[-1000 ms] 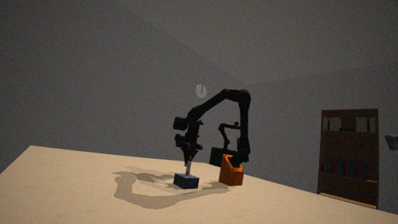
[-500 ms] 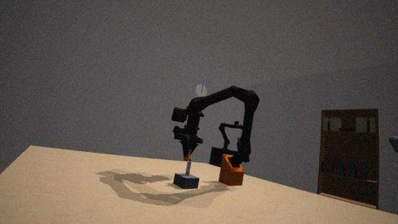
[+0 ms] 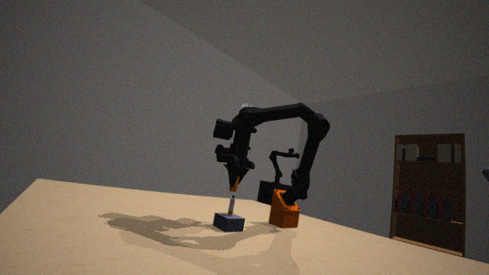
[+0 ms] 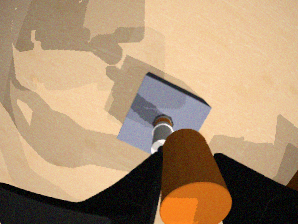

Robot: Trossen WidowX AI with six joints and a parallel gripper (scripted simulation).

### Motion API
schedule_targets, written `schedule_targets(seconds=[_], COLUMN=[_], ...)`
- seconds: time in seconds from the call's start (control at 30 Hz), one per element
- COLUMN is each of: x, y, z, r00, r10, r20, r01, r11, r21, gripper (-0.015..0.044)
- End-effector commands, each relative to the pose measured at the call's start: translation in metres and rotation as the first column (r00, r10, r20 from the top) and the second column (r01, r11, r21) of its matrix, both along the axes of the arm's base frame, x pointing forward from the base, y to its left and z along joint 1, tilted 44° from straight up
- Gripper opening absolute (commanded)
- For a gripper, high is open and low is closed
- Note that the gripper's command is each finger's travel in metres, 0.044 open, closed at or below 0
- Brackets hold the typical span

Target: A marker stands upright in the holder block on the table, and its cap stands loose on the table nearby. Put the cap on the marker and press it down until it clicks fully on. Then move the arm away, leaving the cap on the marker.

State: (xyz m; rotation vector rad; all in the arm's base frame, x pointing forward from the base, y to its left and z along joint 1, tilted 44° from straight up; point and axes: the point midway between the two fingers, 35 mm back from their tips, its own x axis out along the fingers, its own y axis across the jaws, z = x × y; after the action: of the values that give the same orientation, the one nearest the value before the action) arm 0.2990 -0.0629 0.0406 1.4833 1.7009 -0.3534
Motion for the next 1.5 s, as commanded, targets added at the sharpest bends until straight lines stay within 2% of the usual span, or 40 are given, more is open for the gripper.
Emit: schedule_targets(seconds=[0.0,1.47], x=[0.006,0.010], y=[0.006,0.046], z=[0.016,-0.025], r00=[1.000,1.000], r10=[-0.002,-0.003], r20=[0.006,0.006], r01=[0.002,0.002], r11=[1.000,1.000], r21=[0.003,0.004], gripper=[0.0000,0.0000])
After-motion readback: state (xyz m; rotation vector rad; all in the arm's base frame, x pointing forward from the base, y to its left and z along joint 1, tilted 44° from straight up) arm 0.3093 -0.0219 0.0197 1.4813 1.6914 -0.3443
